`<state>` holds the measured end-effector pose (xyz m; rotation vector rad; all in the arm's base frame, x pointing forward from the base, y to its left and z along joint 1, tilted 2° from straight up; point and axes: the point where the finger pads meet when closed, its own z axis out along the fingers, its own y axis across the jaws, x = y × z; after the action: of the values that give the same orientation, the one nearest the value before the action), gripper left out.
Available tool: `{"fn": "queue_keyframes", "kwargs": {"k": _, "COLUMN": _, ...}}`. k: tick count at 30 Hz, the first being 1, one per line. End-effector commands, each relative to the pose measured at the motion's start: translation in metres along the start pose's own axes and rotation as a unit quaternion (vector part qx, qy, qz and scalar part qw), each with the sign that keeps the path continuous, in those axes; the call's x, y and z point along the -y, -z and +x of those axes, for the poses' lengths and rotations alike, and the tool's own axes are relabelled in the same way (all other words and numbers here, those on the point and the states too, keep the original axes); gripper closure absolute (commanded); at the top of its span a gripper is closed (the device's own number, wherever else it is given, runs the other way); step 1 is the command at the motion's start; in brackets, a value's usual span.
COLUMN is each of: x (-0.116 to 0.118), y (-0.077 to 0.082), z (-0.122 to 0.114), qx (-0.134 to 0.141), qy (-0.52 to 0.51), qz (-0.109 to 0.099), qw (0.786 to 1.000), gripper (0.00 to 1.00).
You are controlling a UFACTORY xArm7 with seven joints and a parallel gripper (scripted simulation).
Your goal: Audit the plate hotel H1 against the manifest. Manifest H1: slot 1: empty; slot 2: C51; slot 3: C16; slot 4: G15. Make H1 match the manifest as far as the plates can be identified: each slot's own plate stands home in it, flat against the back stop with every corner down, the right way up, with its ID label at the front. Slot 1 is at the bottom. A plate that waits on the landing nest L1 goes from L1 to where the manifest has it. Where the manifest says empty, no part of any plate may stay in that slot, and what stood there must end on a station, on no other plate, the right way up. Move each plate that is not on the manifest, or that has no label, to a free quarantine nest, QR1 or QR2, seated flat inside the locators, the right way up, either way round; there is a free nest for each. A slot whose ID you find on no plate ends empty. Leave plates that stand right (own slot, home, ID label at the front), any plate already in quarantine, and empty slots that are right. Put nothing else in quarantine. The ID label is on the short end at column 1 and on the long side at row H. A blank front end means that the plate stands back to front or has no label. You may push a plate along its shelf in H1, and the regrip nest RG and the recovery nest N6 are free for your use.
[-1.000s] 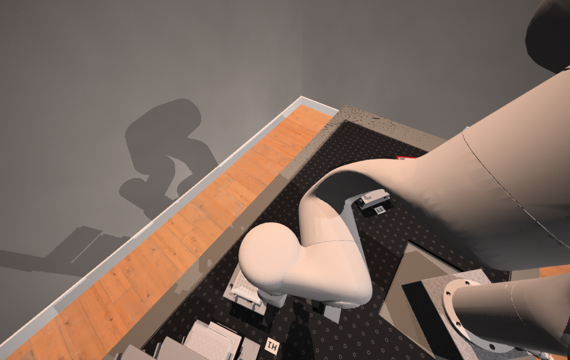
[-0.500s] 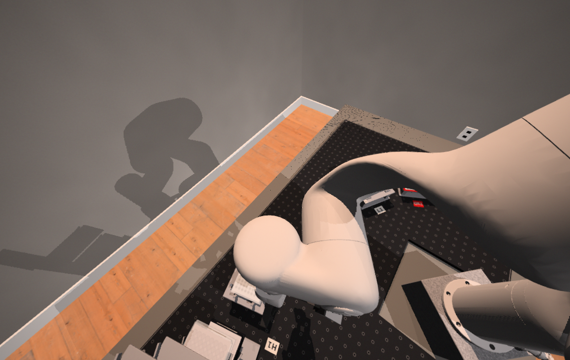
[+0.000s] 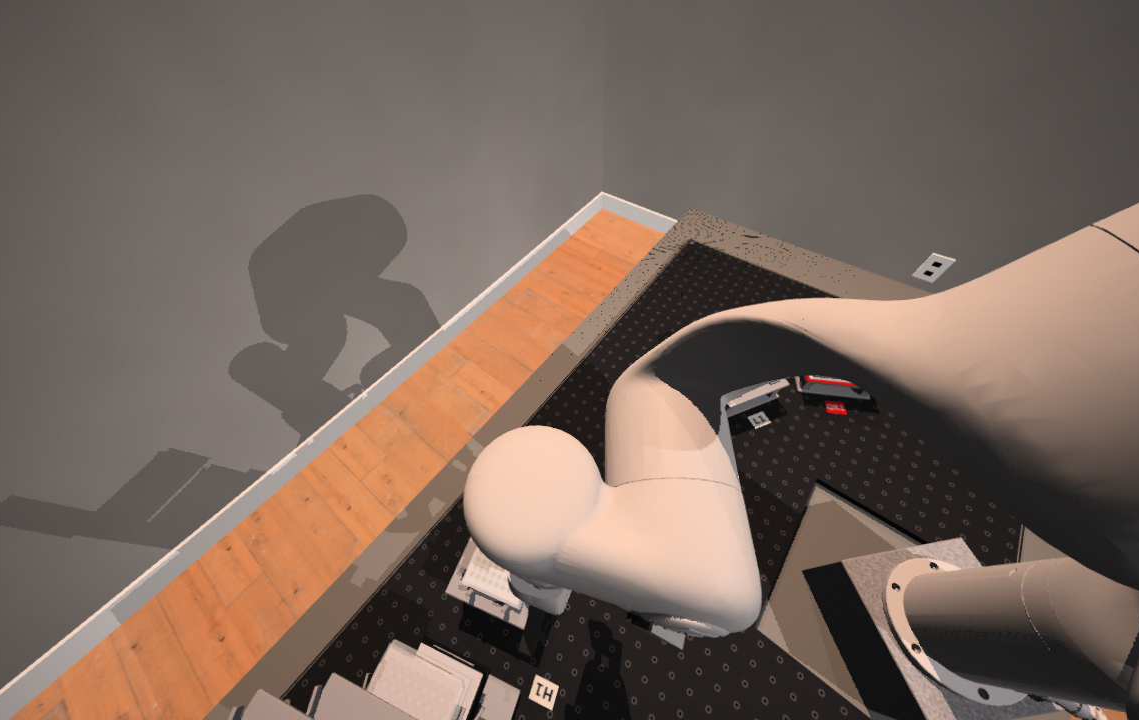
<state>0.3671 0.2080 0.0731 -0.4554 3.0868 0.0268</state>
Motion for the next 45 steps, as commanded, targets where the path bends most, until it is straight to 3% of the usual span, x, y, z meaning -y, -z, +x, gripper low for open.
{"fn": "queue_keyframes", "kwargs": {"k": 1, "x": 0.000, "y": 0.001, "z": -0.001, "qx": 0.002, "qy": 0.000, "qz": 0.000, "qw": 1.000, "gripper": 0.00}}
{"fn": "queue_keyframes", "kwargs": {"k": 7, "x": 0.000, "y": 0.008, "z": -0.001, "qx": 0.002, "qy": 0.000, "qz": 0.000, "qw": 1.000, "gripper": 0.00}}
{"fn": "queue_keyframes", "kwargs": {"k": 38, "x": 0.000, "y": 0.105, "z": -0.001, "qx": 0.002, "qy": 0.000, "qz": 0.000, "qw": 1.000, "gripper": 0.00}}
{"fn": "queue_keyframes", "kwargs": {"k": 42, "x": 0.000, "y": 0.106, "z": -0.001, "qx": 0.002, "qy": 0.000, "qz": 0.000, "qw": 1.000, "gripper": 0.00}}
{"fn": "queue_keyframes", "kwargs": {"k": 45, "x": 0.002, "y": 0.106, "z": -0.016, "qx": 0.002, "qy": -0.050, "qz": 0.000, "qw": 0.999, "gripper": 0.00}}
